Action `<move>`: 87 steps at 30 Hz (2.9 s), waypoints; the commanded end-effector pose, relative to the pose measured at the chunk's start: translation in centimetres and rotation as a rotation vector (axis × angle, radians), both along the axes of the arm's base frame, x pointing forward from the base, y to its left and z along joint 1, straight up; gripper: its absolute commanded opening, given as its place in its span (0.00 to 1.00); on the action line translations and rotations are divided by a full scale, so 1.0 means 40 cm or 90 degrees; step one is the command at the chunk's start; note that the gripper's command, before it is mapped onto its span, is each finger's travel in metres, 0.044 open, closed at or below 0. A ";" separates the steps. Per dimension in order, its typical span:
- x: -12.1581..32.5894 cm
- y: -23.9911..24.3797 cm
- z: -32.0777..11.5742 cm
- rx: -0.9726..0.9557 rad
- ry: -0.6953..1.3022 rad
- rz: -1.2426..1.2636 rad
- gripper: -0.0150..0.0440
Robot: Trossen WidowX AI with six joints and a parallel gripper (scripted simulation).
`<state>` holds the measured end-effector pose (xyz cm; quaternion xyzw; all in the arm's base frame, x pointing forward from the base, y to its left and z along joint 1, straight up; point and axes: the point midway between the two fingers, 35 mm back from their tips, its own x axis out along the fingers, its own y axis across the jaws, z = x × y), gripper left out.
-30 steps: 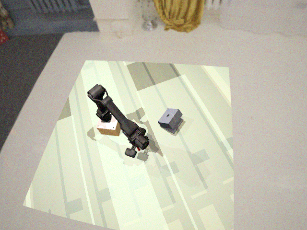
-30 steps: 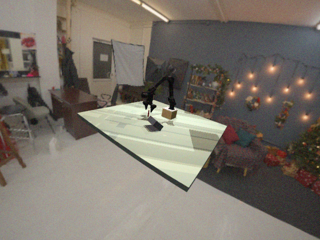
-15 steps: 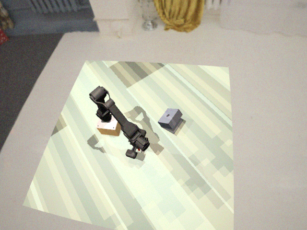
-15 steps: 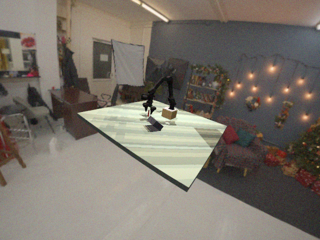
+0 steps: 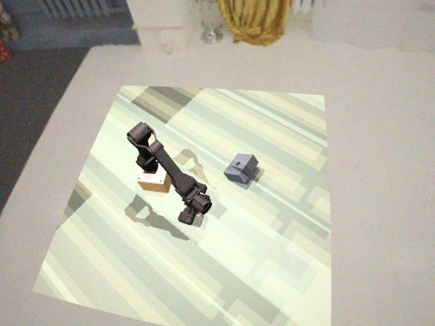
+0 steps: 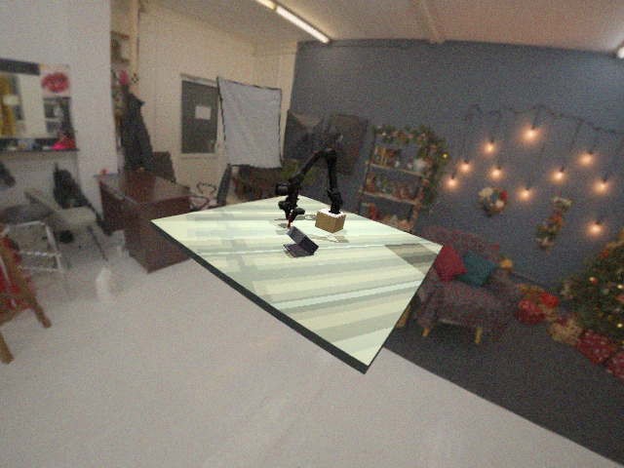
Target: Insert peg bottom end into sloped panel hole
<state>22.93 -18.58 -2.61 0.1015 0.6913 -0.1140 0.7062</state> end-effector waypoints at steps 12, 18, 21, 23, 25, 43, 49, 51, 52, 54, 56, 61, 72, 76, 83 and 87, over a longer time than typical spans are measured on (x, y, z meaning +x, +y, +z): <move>0.000 0.000 0.003 0.000 0.000 0.000 0.25; 0.004 -0.003 0.058 0.001 0.000 0.000 0.25; 0.004 -0.003 0.098 0.002 0.000 0.000 0.25; 0.004 -0.003 0.125 0.003 0.000 0.000 0.25; 0.003 -0.004 0.152 0.003 0.000 0.000 0.25; 0.025 0.015 0.201 -0.014 0.002 0.048 0.25; 0.038 0.027 0.203 -0.024 0.003 0.075 0.25; 0.043 0.031 0.204 -0.028 0.003 0.084 0.25; 0.045 0.034 0.204 -0.030 0.003 0.089 0.25; 0.049 0.038 0.205 -0.033 0.003 0.098 0.25; 0.053 0.042 0.205 -0.037 0.003 0.107 0.25; 0.064 0.053 0.207 -0.046 0.003 0.130 0.25; 0.086 0.078 0.211 -0.065 0.003 0.179 0.25; 0.094 0.087 0.213 -0.072 0.003 0.197 0.25; 0.108 0.104 0.216 -0.084 0.003 0.228 0.25; 0.116 0.113 0.218 -0.092 0.003 0.246 0.25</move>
